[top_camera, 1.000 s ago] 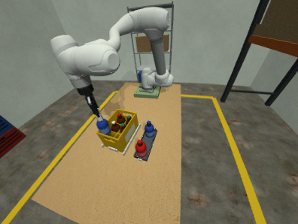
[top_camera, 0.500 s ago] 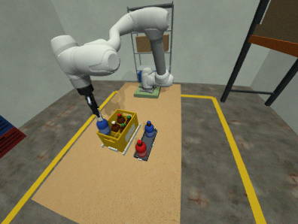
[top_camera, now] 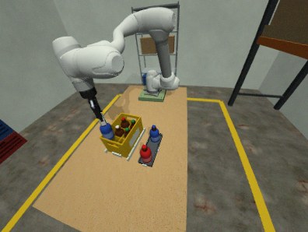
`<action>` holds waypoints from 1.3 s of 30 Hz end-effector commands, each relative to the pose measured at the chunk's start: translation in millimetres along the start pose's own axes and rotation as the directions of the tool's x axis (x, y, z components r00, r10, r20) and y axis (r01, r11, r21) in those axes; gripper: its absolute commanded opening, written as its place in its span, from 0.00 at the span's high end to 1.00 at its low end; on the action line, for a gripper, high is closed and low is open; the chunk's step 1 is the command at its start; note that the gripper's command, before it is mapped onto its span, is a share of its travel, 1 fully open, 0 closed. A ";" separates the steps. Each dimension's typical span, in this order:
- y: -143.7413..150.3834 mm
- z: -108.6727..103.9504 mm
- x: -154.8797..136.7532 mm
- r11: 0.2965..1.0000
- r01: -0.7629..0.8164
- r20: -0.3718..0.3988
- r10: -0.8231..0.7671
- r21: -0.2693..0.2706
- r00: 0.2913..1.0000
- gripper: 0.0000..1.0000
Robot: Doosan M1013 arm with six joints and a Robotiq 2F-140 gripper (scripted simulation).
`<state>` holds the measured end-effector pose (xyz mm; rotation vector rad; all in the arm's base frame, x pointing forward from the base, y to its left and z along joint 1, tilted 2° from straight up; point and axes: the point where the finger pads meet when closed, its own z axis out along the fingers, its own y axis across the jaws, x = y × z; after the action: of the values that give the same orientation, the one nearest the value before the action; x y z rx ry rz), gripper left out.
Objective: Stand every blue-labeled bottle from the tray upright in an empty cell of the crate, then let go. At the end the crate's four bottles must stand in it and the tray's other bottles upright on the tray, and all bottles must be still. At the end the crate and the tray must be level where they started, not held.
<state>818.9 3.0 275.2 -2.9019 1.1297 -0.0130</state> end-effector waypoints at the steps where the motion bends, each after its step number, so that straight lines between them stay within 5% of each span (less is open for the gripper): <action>1: -0.1 -0.2 0.1 1.000 0.000 0.000 0.000 0.001 1.000 1.00; 39: -0.1 16.6 0.1 1.000 0.000 0.000 0.000 0.001 1.000 1.00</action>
<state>819.2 3.4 260.4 -2.9019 1.1297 -0.0129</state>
